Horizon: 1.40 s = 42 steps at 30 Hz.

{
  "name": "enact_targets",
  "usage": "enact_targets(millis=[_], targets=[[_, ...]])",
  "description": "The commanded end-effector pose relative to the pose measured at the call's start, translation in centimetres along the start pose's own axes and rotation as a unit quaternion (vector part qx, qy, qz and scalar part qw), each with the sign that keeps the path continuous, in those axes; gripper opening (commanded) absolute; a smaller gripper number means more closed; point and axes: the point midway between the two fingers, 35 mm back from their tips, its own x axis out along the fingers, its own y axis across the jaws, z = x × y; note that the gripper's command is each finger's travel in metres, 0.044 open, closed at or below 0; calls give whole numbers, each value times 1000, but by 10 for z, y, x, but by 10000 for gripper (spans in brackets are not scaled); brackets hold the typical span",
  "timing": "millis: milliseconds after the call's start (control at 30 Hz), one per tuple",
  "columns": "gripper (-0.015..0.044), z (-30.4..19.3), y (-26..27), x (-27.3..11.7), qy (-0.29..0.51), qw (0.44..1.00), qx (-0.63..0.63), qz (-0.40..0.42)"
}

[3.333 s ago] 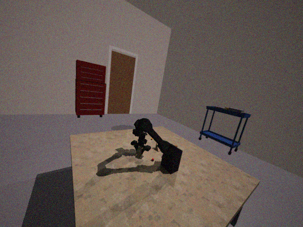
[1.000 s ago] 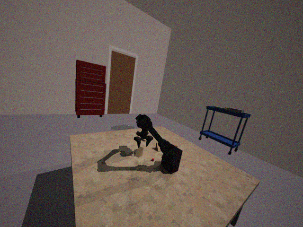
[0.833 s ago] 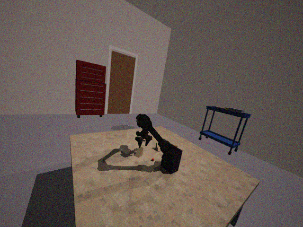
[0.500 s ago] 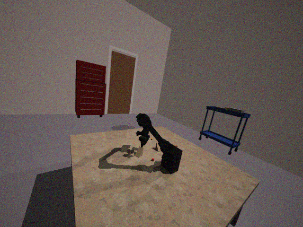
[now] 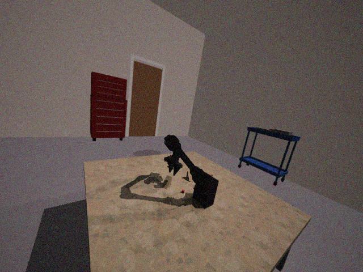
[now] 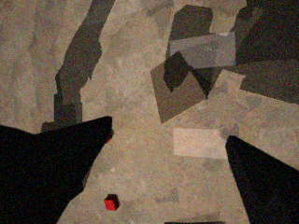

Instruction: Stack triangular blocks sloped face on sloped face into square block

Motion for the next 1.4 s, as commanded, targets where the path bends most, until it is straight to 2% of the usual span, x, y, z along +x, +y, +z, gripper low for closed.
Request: enact_targets(millis=[0, 100, 700, 1367], targets=[[440, 0, -13, -13, -54, 940, -338, -6], [440, 0, -14, -14, -57, 928, -368, -9], [440, 0, -14, -13, -57, 928, -368, -9], [440, 2, -18, 18, -49, 929, -366, -11]])
